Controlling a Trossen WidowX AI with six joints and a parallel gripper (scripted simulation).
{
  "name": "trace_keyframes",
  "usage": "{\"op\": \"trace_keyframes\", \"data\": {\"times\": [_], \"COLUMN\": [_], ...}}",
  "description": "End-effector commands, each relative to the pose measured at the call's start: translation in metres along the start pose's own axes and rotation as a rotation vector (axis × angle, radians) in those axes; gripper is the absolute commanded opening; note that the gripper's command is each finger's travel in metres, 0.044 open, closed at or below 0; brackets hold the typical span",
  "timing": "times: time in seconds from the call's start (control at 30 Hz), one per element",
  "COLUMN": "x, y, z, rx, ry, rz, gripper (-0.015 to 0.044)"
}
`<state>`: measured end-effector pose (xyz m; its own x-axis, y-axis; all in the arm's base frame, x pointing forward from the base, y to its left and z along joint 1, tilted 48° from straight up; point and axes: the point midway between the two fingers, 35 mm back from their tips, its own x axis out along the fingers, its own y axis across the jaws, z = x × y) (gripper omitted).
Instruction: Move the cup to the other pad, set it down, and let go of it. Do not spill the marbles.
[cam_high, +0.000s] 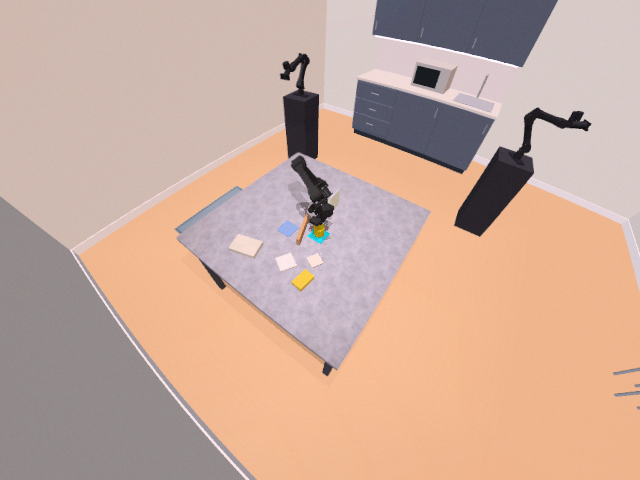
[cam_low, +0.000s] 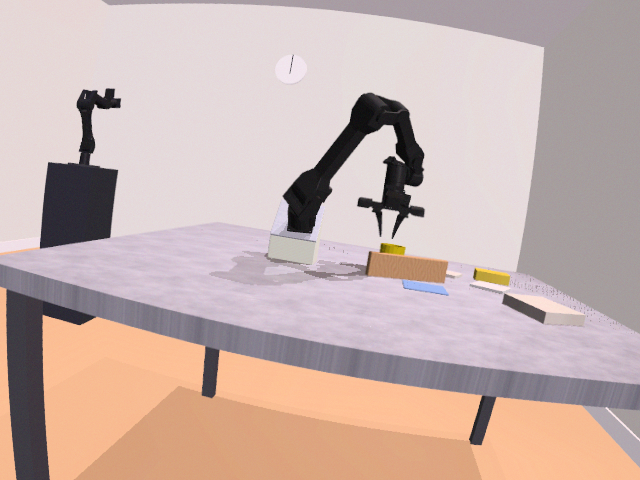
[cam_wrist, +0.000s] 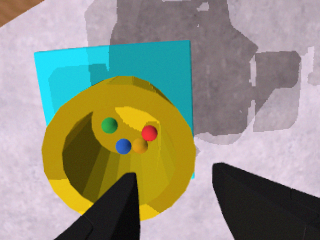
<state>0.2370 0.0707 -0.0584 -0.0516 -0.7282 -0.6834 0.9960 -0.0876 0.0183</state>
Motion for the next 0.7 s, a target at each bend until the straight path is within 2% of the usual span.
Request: {"op": "trace_keyframes", "data": {"times": [0.0, 0.3, 0.67], "x": [0.001, -0.003, -0.043], "y": [0.0, 0.0, 0.002], "z": [0.0, 0.0, -0.001], "rx": [0.0, 0.0, 0.003], "ry": [0.0, 0.0, 0.003], "rz": [-0.001, -0.001, -0.003], "gripper": [0.0199, 0.0435, 0.044]}}
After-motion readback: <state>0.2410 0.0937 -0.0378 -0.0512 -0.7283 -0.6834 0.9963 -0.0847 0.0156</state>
